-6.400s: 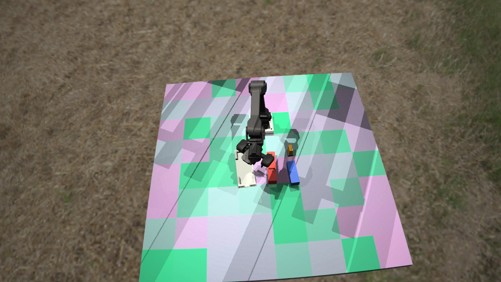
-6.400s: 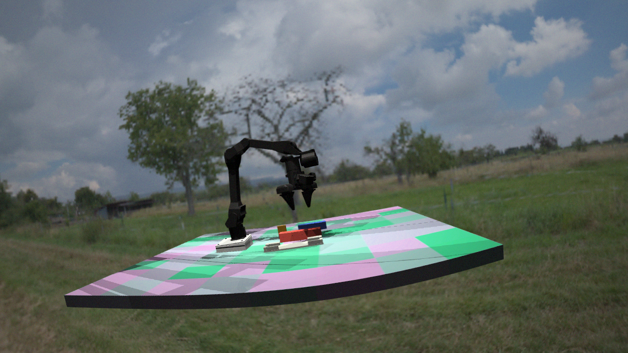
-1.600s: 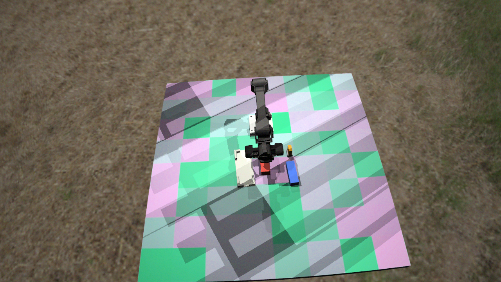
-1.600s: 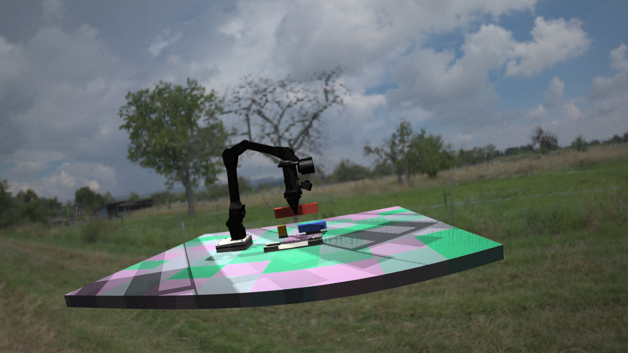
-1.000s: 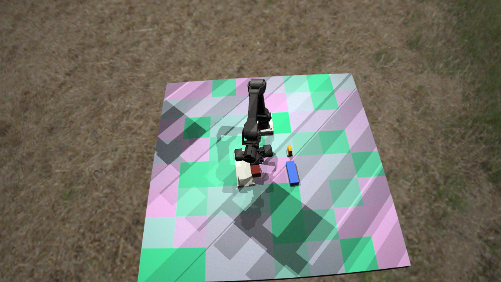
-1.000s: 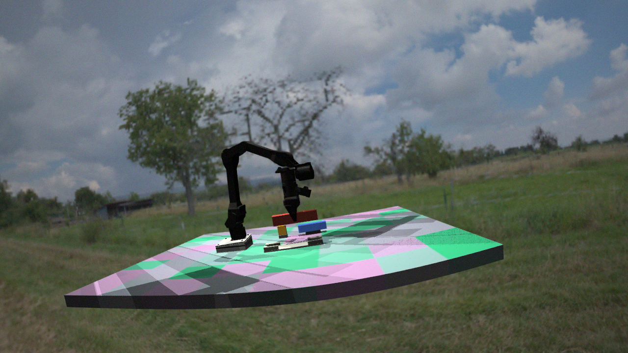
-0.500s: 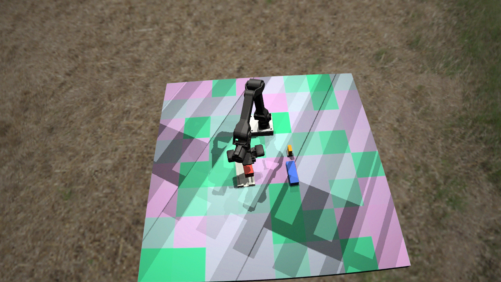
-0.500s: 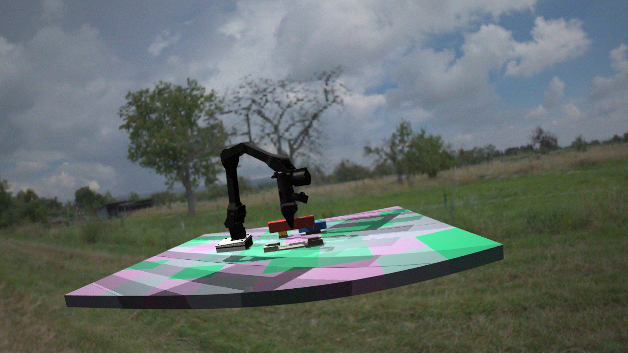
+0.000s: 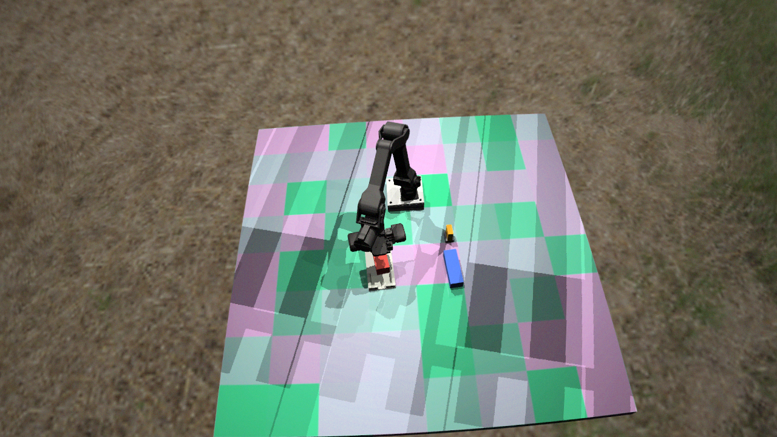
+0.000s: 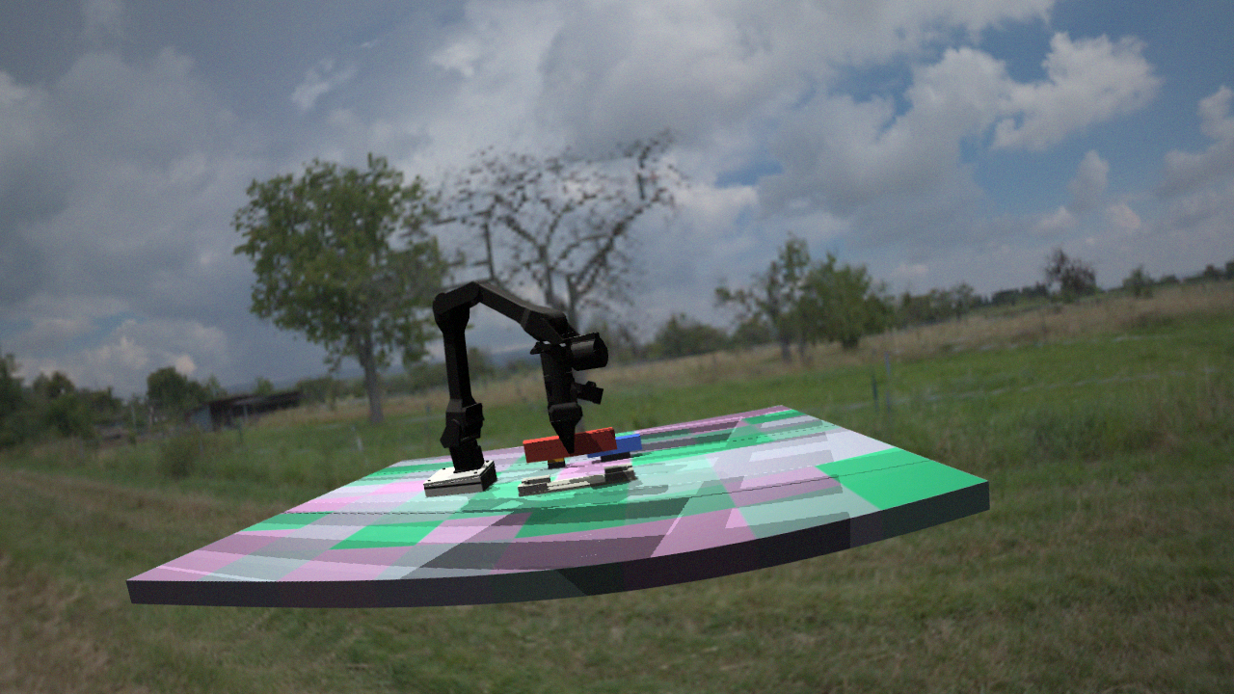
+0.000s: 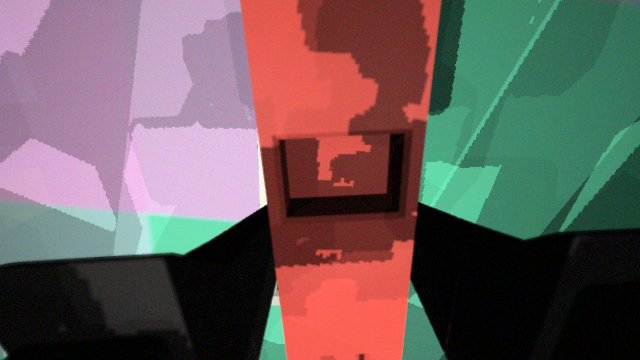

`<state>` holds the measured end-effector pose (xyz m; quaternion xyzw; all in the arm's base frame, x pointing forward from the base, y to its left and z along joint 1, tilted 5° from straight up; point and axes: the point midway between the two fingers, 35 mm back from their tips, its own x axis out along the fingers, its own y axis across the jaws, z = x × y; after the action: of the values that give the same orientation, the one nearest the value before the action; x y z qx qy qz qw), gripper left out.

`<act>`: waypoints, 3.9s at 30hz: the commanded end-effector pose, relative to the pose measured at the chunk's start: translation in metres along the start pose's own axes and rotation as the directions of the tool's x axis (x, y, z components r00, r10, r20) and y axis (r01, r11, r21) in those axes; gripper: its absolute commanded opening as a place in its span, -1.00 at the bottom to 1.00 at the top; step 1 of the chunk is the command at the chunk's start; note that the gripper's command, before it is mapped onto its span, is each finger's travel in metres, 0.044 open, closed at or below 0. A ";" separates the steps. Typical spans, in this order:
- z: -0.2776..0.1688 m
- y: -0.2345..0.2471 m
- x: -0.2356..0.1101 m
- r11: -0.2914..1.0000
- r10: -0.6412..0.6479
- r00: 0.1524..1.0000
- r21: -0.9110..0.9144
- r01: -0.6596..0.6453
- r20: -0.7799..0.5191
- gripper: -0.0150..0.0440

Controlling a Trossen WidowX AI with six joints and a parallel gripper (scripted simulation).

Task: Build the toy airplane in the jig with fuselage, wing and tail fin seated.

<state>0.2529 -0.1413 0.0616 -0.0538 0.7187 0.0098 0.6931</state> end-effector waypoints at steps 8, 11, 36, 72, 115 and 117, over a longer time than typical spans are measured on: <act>0.000 -0.001 0.000 1.000 -0.004 1.000 -0.005 0.004 -0.001 0.17; 0.000 -0.001 0.003 1.000 -0.004 1.000 -0.005 0.004 -0.001 0.17; 0.000 -0.002 0.041 1.000 -0.004 1.000 -0.005 0.004 -0.001 0.17; 0.000 -0.001 0.038 1.000 0.000 1.000 0.000 0.000 -0.001 1.00; 0.110 0.240 -0.051 0.996 0.021 1.000 0.085 -0.022 0.010 1.00; 0.110 0.240 -0.051 0.996 0.021 1.000 0.085 -0.022 0.010 1.00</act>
<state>0.3385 0.1068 0.0935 -0.0298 0.7178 -0.0011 0.6956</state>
